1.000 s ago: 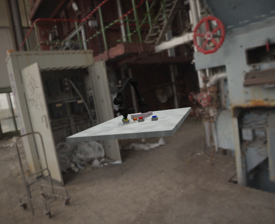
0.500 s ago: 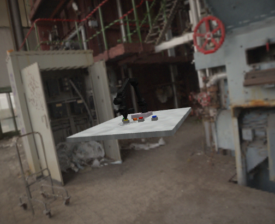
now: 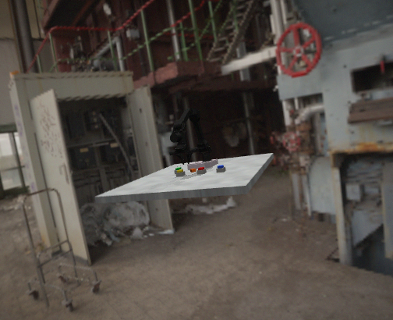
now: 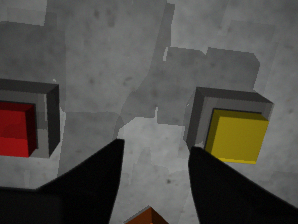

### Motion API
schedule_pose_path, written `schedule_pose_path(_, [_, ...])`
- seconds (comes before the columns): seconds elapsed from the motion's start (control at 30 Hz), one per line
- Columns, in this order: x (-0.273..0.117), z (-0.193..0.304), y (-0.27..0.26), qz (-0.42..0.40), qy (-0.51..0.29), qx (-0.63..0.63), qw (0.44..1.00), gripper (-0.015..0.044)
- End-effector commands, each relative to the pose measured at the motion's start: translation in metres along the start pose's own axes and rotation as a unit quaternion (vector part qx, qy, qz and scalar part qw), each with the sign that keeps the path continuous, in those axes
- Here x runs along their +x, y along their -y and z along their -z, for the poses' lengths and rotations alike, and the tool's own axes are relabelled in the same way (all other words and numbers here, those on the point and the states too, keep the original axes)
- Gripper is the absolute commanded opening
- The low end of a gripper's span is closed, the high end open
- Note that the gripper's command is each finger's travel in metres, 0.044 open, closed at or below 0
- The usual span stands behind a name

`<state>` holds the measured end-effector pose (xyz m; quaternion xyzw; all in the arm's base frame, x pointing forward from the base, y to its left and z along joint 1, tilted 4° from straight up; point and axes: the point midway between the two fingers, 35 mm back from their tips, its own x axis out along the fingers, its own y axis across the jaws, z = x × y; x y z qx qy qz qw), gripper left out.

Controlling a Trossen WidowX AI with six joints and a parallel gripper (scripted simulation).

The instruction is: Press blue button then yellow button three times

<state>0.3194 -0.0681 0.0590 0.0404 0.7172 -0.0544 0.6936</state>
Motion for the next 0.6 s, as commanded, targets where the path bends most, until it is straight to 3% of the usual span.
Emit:
schedule_pose_path(0.0, [-0.016, 0.002, -0.064, -0.006, 0.005, -0.008, 1.000, 0.0256])
schedule_pose_path(0.2, [-0.037, 0.031, -0.157, -0.011, 0.003, -0.008, 1.000, 0.0400])
schedule_pose_path(0.37, [-0.053, 0.074, -0.222, -0.014, -0.002, -0.008, 1.000, 0.0400])
schedule_pose_path(0.57, [-0.055, 0.081, -0.230, -0.014, -0.003, -0.008, 1.000, 0.0400])
